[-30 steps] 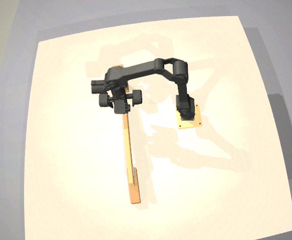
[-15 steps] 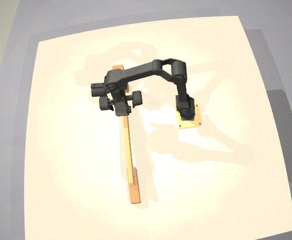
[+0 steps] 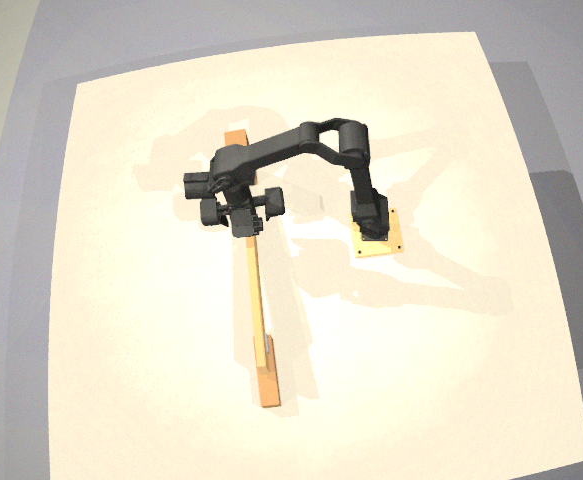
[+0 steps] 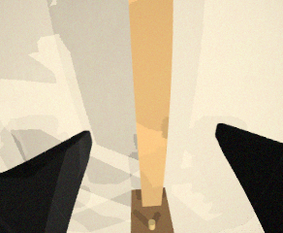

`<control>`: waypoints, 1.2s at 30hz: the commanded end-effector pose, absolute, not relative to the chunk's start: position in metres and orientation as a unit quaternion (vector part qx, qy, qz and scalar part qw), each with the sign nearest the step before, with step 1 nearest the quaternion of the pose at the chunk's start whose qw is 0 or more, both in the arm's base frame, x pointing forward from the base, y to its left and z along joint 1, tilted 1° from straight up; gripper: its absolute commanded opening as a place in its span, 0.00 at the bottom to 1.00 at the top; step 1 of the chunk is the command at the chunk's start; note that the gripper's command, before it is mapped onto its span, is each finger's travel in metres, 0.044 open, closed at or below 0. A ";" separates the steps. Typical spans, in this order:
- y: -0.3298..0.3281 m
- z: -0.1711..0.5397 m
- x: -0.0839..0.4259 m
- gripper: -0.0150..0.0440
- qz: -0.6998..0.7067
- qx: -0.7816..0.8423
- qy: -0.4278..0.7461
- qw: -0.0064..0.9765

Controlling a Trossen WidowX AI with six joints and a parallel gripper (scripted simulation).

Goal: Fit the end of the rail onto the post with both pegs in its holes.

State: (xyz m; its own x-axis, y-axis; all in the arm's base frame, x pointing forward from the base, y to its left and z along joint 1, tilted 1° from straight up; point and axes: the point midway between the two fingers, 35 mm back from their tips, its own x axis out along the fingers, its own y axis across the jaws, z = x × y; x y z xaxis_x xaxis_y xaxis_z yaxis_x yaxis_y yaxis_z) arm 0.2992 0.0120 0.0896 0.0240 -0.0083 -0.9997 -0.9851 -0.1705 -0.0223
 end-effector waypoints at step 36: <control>0.012 0.052 0.297 0.37 0.536 -0.548 0.452 0.457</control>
